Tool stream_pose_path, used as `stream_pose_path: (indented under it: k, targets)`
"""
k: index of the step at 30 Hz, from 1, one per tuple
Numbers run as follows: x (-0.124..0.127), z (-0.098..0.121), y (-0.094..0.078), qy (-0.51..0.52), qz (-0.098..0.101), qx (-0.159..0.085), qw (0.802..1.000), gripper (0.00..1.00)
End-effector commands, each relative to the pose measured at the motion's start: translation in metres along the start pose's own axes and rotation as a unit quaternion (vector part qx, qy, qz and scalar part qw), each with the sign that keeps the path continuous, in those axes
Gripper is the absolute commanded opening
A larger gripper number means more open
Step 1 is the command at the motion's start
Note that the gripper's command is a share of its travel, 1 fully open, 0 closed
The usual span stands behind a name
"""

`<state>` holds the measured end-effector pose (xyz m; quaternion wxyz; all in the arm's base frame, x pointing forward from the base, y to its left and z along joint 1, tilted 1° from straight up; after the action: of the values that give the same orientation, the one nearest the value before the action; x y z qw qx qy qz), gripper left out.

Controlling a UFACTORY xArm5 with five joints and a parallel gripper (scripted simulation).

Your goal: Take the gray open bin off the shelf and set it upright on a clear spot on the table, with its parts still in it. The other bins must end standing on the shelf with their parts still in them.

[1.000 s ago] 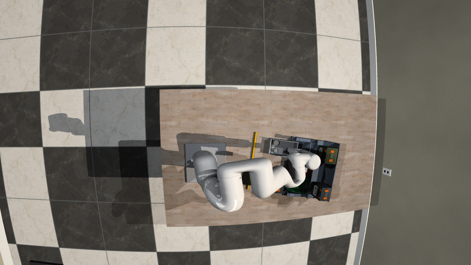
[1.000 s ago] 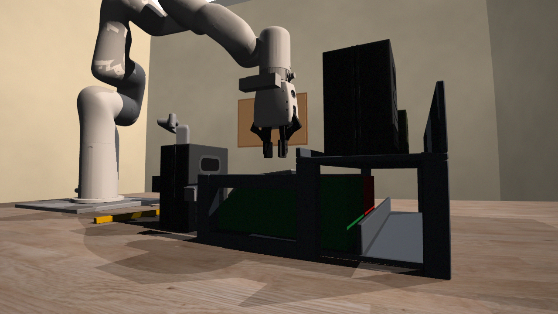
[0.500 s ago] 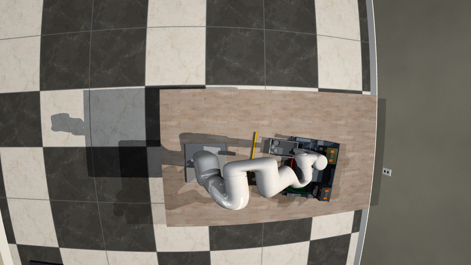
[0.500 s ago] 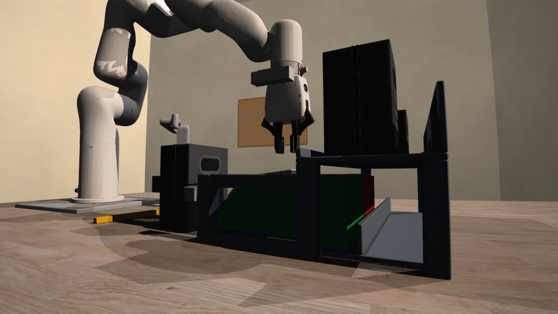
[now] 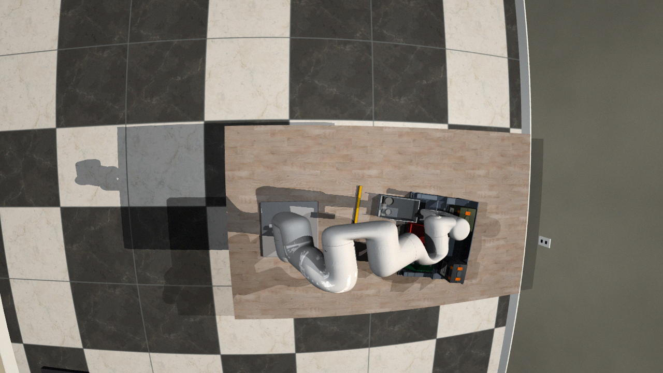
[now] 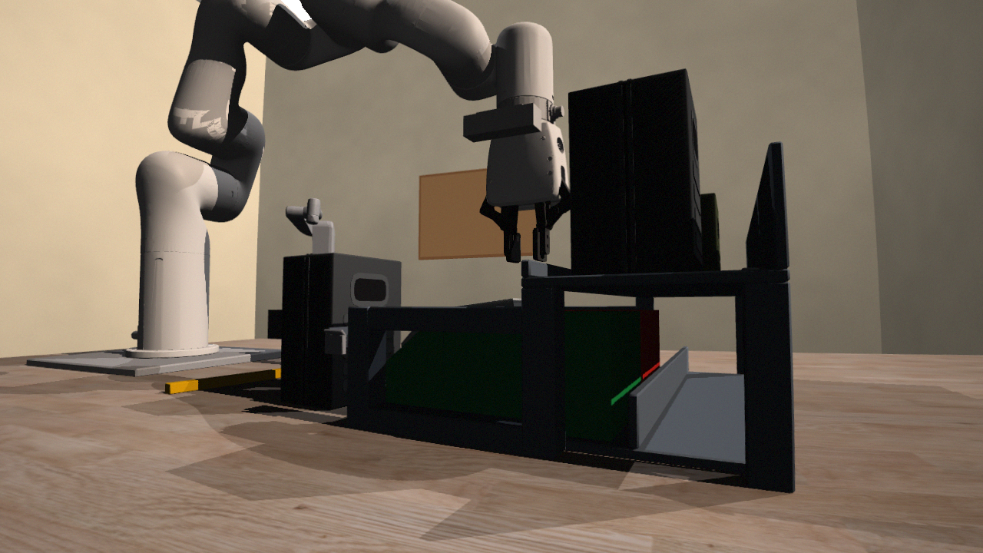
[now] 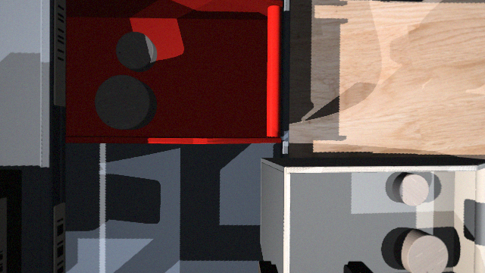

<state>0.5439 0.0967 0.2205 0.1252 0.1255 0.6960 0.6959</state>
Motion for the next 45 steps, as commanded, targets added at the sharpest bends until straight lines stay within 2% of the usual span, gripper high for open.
stream_pose_path:
  k: [1, 45]
  targets:
    - [-0.002, 0.002, 0.002, 0.000, -0.005, 0.005, 1.000, 0.34]
    - [-0.002, 0.002, -0.021, 0.000, -0.005, 0.005, 1.000, 0.34]
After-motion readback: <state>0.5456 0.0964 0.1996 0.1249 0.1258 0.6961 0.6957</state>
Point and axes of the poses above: the point where the finger pads meet when closed, its own y axis back along the fingers, its own x axis across the jaws, z = x × y, the point moved 7 cm from there along y, back along the fingers, and after that the axes turned 15 degrees about -y, right-handed, at the moved point
